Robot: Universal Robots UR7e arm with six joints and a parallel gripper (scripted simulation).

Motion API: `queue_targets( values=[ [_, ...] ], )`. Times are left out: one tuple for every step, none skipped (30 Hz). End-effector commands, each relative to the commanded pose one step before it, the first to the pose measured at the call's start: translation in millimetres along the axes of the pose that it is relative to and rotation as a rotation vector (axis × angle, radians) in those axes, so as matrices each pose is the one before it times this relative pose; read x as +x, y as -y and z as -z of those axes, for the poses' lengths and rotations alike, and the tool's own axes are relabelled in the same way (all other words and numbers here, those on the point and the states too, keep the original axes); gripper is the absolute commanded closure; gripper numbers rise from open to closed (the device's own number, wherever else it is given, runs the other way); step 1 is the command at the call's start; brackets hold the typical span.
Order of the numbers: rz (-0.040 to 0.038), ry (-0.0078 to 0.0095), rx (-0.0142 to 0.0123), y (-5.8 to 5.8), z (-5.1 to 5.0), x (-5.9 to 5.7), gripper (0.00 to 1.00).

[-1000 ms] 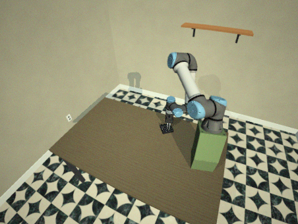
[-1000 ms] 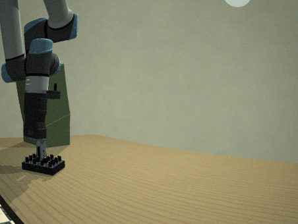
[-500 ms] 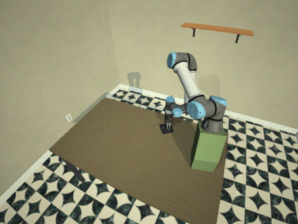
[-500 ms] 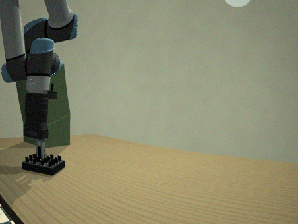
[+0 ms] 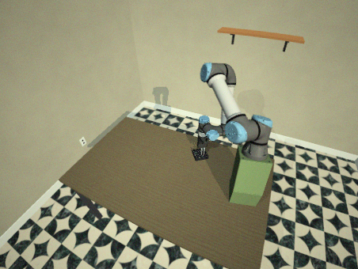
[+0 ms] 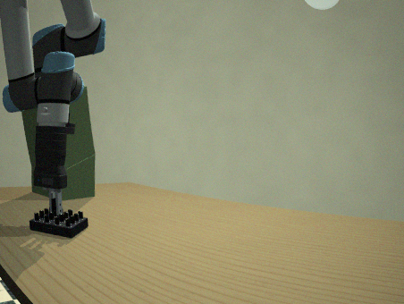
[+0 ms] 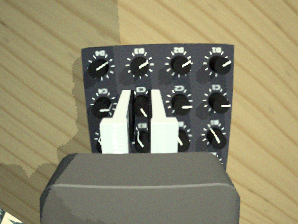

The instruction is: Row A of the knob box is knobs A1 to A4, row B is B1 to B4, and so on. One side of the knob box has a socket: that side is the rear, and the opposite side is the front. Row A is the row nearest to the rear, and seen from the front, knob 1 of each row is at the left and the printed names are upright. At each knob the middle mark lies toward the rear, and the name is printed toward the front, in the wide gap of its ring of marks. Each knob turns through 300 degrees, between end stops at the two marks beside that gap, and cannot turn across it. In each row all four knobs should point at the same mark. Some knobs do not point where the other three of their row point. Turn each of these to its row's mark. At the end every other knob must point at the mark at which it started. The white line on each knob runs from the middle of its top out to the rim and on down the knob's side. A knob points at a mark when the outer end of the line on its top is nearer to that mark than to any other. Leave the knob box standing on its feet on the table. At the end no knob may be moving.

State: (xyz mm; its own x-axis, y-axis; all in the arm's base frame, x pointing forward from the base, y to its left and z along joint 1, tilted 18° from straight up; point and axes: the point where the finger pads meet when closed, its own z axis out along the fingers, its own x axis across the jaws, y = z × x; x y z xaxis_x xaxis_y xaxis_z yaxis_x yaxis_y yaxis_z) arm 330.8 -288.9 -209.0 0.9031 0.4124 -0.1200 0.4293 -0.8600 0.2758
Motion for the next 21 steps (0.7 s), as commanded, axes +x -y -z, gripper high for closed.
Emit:
queue_targets(
  values=[
    [0.04219, -0.00134, -0.00386, -2.2, 0.29, 0.92, 0.7],
    [0.0044, 0.00004, 0.00006, 0.03, 0.0, -0.04, 0.7],
    [0.00394, 0.00004, 0.00006, 0.03, 0.0, -0.03, 0.7],
    [0.0035, 0.00004, 0.00005, 0.03, 0.0, -0.04, 0.7],
    [0.00307, 0.00004, 0.00005, 0.02, 0.0, -0.04, 0.7],
    [0.00267, 0.00004, 0.00005, 0.02, 0.0, -0.04, 0.7],
    [0.00229, 0.00003, 0.00005, 0.02, 0.0, -0.04, 0.7],
    [0.0, 0.0, 0.0, 0.0, 0.0, 0.0, 0.7],
    [0.0, 0.0, 0.0, 0.0, 0.0, 0.0, 0.7],
    [0.00171, 0.00012, 0.00021, 0.09, -0.01, -0.16, 0.7],
    [0.00163, 0.00002, 0.00002, 0.01, 0.0, -0.01, 0.7],
    [0.00134, 0.00001, 0.0, 0.0, 0.0, -0.01, 0.7],
    [0.00106, 0.0, 0.0, 0.0, 0.0, 0.0, 0.7],
    [0.00081, 0.00001, 0.0, 0.0, 0.0, -0.01, 0.7],
    [0.00058, 0.00002, 0.00001, 0.0, 0.0, -0.01, 0.7],
    [0.00038, 0.00002, 0.00002, 0.01, 0.0, -0.01, 0.7],
    [0.00023, 0.00002, 0.00002, 0.01, 0.0, -0.01, 0.7],
    [0.00011, 0.00001, 0.00002, 0.01, 0.0, -0.01, 0.7],
    [0.00003, 0.00001, 0.00002, 0.01, 0.0, -0.01, 0.7],
    [-0.00004, 0.00001, 0.00001, 0.01, 0.0, -0.01, 0.7],
    [-0.00018, 0.00001, 0.00001, 0.0, 0.0, 0.0, 0.7]
  ],
)
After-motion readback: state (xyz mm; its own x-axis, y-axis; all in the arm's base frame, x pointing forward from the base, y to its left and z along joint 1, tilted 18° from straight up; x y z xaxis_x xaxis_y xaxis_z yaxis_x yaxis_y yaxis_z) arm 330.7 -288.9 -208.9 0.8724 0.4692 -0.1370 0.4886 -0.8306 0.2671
